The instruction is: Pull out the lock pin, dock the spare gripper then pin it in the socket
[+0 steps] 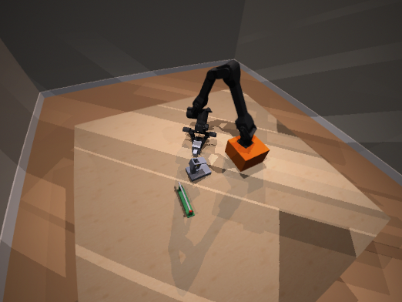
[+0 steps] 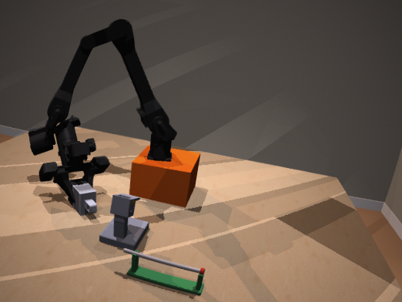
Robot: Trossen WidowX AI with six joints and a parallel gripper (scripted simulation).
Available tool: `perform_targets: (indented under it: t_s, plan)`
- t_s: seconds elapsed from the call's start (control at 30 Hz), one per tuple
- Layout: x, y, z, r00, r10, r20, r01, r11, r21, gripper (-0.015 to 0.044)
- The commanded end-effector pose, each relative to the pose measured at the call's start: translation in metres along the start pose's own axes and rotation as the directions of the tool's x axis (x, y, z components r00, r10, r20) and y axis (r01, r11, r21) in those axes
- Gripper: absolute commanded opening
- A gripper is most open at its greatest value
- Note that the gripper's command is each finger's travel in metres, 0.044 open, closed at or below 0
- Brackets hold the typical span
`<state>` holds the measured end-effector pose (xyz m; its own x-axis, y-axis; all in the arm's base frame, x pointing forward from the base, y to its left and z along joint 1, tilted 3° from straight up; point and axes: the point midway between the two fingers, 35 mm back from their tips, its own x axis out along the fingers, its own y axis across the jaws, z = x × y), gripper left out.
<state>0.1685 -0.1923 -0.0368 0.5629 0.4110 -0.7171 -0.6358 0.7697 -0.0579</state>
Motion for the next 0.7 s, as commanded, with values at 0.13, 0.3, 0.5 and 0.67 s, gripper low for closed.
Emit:
perform_targets:
  t_s: [0.13,0.3,0.5,0.67]
  plan:
    - [-0.023,-0.006,0.021,1.0,-0.008,0.004,0.008,1.0,-0.003,0.0]
    - [-0.038,-0.007,0.035,1.0,-0.008,0.004,0.008,1.0,-0.003,0.0]
    - [-0.056,-0.006,0.053,1.0,-0.008,0.004,0.008,1.0,-0.003,0.0]
    - [-0.07,-0.003,0.069,1.0,-0.008,0.004,0.008,1.0,-0.003,0.0]
